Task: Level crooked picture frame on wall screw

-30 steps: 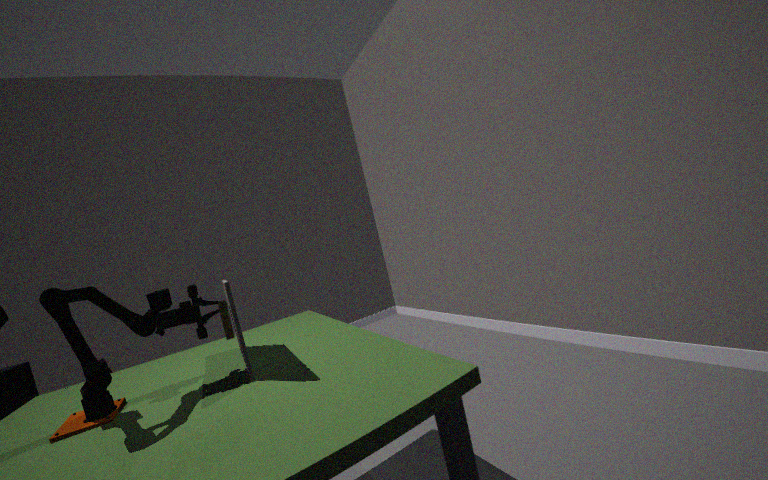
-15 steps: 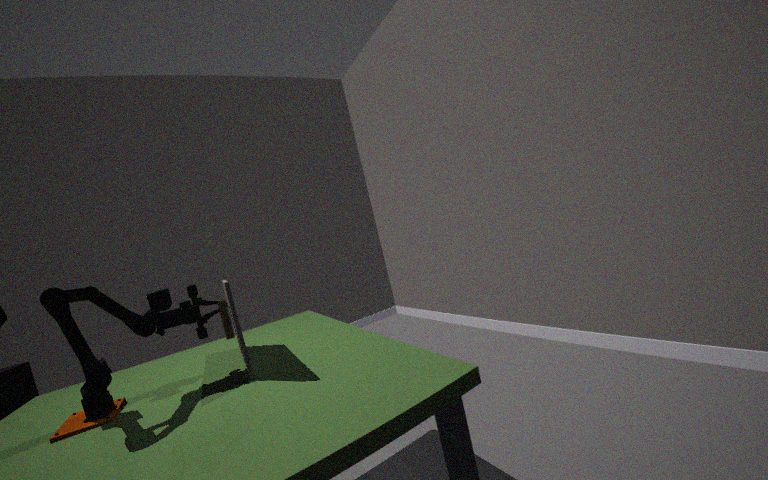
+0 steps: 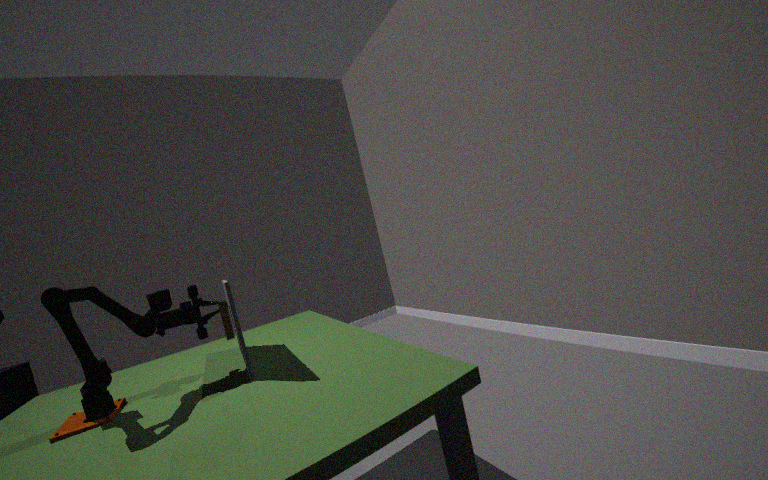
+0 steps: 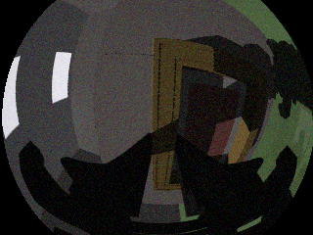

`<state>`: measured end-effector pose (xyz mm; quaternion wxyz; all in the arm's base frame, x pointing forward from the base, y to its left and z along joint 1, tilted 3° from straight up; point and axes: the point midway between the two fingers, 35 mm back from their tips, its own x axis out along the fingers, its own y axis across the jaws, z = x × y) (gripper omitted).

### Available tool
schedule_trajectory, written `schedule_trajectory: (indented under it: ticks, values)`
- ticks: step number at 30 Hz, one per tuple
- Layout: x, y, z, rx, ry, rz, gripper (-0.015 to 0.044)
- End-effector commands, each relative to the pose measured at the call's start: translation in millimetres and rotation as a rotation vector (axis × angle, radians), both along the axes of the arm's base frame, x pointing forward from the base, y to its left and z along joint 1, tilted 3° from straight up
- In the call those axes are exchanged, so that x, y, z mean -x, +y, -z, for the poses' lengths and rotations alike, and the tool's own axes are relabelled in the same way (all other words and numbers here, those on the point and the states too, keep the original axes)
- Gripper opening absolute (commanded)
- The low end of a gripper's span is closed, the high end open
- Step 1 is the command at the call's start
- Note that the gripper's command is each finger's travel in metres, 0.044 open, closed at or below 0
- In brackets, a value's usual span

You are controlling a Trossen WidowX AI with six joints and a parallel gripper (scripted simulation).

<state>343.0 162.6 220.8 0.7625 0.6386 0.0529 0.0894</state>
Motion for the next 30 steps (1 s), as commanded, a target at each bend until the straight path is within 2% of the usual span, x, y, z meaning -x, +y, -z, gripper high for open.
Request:
schedule_trajectory:
  ticks: [1, 30]
  values:
    - [0.4, -0.1, -2.7, -0.012, -0.011, -0.003, 0.0000]
    - [-0.4, -1.7, 4.6, -0.013, 0.003, 0.002, 0.0000]
